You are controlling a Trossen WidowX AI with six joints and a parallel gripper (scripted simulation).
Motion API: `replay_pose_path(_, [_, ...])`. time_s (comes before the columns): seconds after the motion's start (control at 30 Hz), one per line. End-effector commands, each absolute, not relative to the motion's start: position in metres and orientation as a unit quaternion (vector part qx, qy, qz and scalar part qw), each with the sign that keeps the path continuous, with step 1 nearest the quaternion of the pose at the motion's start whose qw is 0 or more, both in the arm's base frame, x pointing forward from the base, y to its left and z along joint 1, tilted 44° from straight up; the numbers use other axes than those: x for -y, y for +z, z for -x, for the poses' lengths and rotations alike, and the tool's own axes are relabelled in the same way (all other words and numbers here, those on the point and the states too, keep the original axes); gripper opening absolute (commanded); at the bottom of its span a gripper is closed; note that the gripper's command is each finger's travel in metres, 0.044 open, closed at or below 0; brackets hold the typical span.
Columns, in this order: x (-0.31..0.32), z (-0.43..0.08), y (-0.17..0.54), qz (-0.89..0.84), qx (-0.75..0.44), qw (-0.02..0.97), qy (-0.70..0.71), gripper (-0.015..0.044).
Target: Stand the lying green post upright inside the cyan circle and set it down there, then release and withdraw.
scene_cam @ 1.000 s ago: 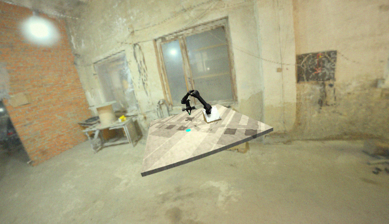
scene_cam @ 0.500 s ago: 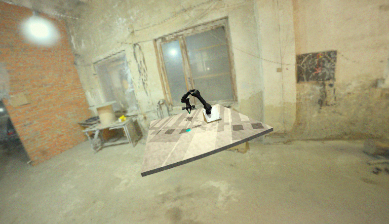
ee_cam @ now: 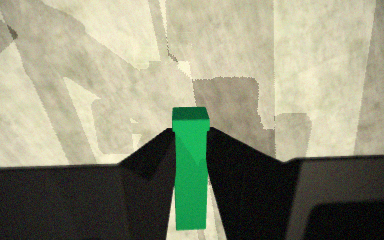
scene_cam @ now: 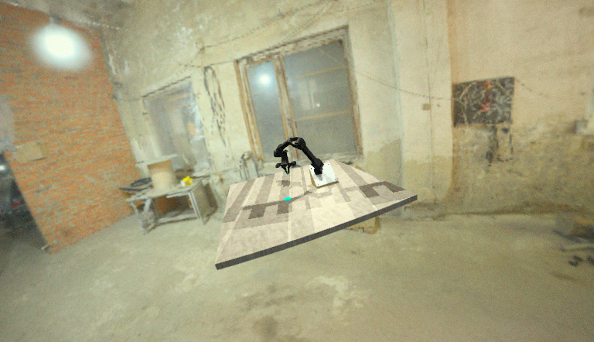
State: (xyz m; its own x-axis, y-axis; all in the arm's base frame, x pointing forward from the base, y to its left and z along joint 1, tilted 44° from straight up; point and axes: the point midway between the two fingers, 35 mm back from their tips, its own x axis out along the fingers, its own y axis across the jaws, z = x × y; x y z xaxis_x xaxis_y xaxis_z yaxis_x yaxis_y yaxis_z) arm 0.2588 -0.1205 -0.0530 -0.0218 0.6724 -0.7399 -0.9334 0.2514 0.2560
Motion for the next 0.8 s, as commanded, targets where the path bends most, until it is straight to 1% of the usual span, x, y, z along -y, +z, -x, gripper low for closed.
replay_pose_path(0.0, [0.118, -0.266, -0.045, 0.149, -0.416, 0.687, 0.577, 0.0023])
replay_pose_path(0.77, [0.089, -0.298, -0.008, 0.035, -0.511, 0.703, 0.492, 0.0023])
